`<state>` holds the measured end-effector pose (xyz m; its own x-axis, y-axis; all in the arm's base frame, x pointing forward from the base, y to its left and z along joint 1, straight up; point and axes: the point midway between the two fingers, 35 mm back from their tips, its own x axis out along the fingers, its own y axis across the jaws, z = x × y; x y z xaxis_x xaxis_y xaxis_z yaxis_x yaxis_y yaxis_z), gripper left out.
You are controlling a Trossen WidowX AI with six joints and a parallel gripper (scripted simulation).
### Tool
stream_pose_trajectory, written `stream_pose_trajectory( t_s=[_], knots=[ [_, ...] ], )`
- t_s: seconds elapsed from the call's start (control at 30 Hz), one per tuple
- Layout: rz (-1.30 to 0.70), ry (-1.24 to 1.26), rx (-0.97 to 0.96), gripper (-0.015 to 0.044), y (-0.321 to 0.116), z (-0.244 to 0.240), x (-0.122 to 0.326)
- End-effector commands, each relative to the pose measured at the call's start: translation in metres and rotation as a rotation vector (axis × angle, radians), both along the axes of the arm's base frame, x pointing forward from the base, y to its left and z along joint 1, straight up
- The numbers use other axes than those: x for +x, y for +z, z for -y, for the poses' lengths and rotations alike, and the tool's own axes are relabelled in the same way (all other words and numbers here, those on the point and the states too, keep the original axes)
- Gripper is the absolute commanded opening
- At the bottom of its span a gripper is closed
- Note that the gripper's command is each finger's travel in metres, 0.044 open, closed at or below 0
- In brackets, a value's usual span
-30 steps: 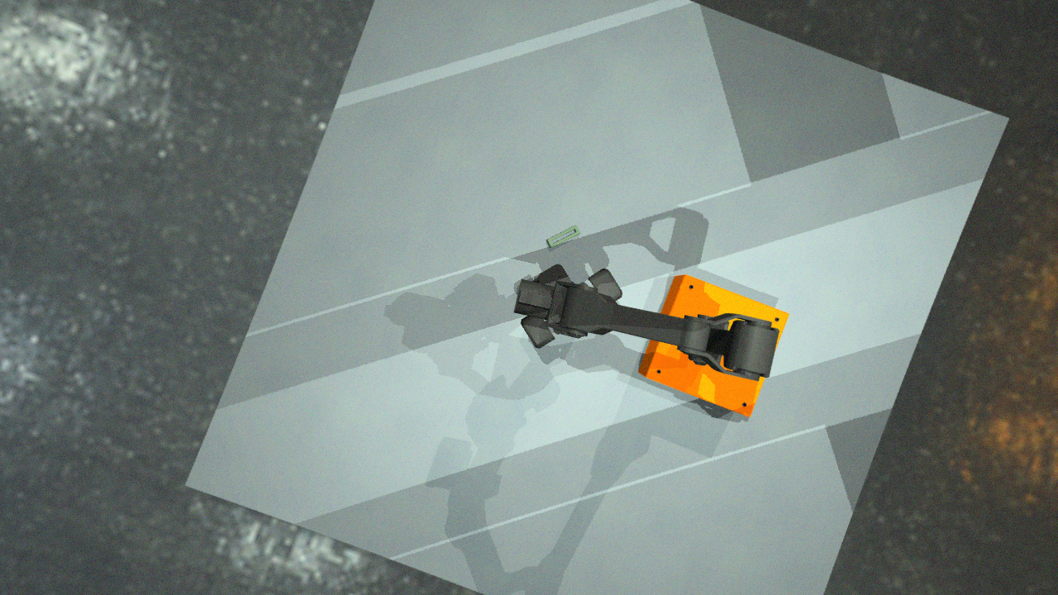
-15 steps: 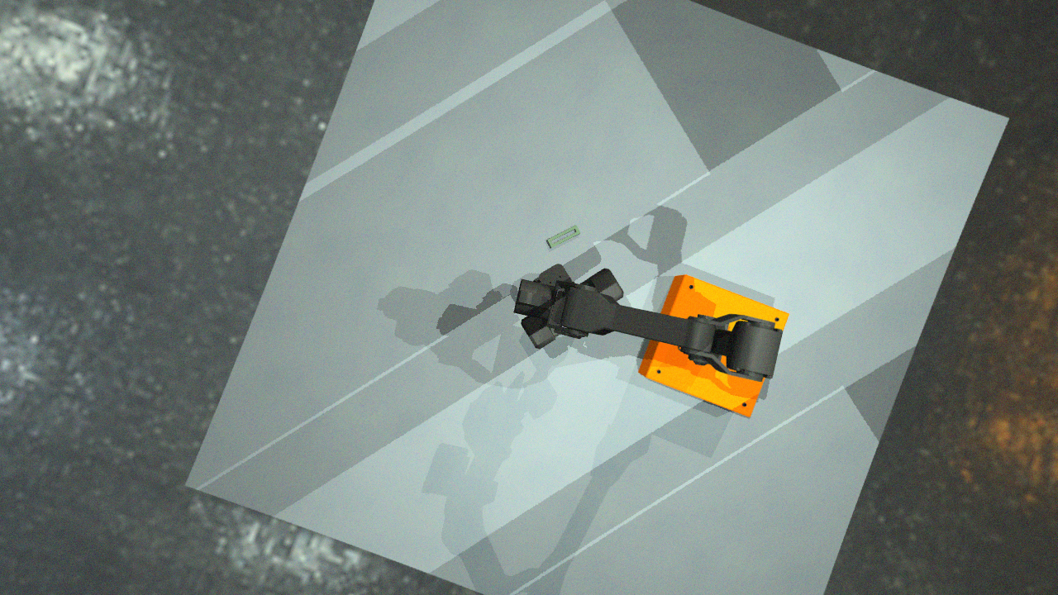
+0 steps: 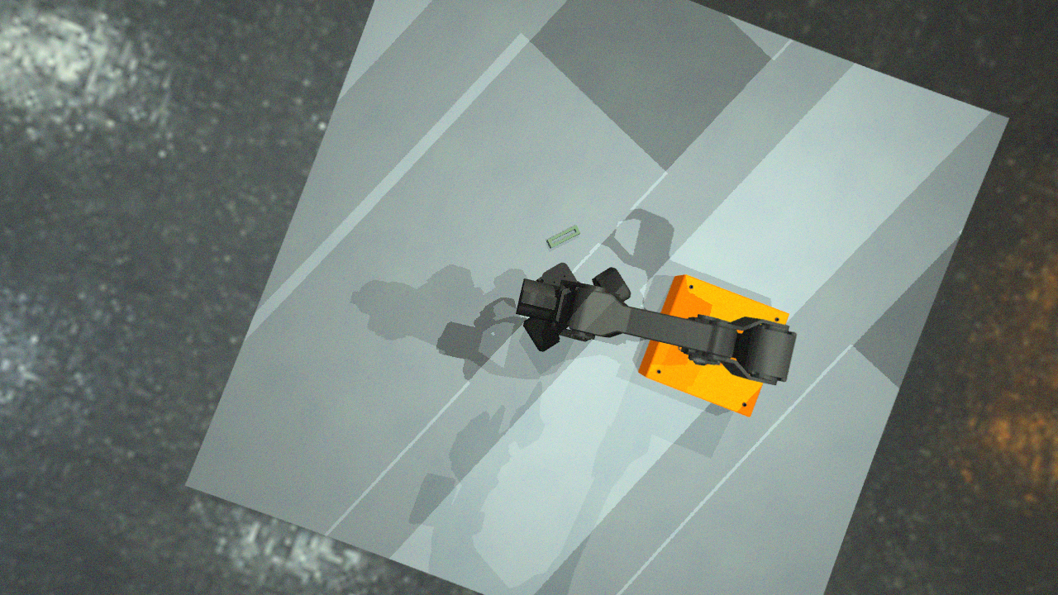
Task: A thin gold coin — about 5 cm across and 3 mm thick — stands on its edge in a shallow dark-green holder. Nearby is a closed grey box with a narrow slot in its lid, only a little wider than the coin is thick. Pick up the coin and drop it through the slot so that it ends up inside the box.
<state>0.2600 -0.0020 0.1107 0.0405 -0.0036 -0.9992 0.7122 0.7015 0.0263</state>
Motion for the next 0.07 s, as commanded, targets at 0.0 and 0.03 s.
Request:
stream_pose_trajectory(
  t_s=[0.0, 0.03],
  knots=[
    [-0.002, 0.0, 0.001, 0.044, 0.0008, -0.0002, -0.0005],
    [-0.002, 0.0, 0.001, 0.044, 0.0008, -0.0002, -0.0005]
  ],
)
